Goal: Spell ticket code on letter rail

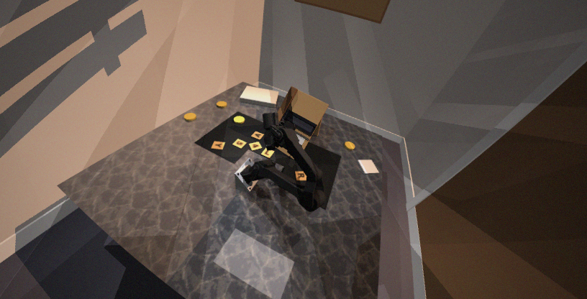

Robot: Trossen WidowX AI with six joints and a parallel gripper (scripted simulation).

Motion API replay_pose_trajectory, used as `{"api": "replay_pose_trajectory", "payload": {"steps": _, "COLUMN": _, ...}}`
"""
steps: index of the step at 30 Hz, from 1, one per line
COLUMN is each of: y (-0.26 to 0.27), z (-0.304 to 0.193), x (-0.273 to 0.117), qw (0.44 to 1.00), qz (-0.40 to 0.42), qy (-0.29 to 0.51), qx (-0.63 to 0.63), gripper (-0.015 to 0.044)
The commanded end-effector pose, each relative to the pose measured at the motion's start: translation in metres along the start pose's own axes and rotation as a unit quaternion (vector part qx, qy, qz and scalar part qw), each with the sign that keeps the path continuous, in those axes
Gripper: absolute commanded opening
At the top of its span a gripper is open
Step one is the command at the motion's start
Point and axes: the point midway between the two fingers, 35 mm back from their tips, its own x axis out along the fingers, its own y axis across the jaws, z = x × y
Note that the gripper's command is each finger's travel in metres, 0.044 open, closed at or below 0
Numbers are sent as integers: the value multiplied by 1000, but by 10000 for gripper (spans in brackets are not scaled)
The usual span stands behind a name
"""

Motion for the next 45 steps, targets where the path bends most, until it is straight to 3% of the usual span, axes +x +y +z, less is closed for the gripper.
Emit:
{"api": "replay_pose_trajectory", "payload": {"steps": 1, "y": 4, "z": 20, "x": -6, "qw": 997, "qz": 17, "qy": 12, "qx": -77, "gripper": 440}}
{"api": "replay_pose_trajectory", "payload": {"steps": 9, "y": 20, "z": 86, "x": -32, "qw": 923, "qz": 92, "qy": 36, "qx": -372, "gripper": 440}}
{"api": "replay_pose_trajectory", "payload": {"steps": 19, "y": 37, "z": 147, "x": -65, "qw": 723, "qz": 183, "qy": 15, "qx": -666, "gripper": 440}}
{"api": "replay_pose_trajectory", "payload": {"steps": 45, "y": 30, "z": 148, "x": -64, "qw": 718, "qz": 197, "qy": 13, "qx": -668, "gripper": 440}}
